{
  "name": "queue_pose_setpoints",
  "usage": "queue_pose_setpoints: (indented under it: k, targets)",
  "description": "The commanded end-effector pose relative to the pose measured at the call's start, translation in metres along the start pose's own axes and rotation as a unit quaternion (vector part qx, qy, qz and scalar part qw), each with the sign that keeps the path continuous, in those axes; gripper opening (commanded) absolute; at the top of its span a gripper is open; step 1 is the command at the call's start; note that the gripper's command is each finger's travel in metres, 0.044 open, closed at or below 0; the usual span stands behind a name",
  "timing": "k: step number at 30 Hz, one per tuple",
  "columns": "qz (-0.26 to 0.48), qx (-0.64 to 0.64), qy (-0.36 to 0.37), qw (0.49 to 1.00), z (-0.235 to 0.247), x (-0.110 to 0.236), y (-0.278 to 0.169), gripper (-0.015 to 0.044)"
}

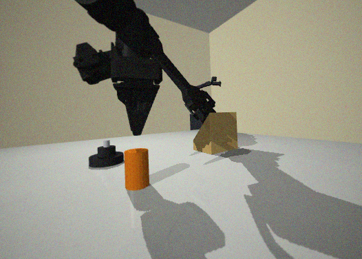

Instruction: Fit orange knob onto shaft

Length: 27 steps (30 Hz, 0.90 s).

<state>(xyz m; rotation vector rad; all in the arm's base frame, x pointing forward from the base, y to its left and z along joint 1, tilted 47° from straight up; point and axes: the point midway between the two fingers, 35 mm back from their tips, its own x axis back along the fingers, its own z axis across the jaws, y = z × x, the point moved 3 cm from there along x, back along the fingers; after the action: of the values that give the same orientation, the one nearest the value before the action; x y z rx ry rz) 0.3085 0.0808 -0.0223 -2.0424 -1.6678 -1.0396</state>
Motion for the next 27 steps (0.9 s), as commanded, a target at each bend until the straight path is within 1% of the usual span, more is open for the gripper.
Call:
queue_pose_setpoints:
  k: [1,3,8,27]
  targets:
    - [0.005,-0.004,-0.001,1.000,-0.001,-0.005,0.000,0.0440]
    - [0.005,-0.004,-0.001,1.000,-0.001,-0.014,0.000,0.0440]
    - [0.005,-0.004,-0.001,1.000,-0.001,-0.018,0.000,0.0440]
    - [0.005,-0.004,-0.001,1.000,0.000,-0.049,0.001,0.0440]
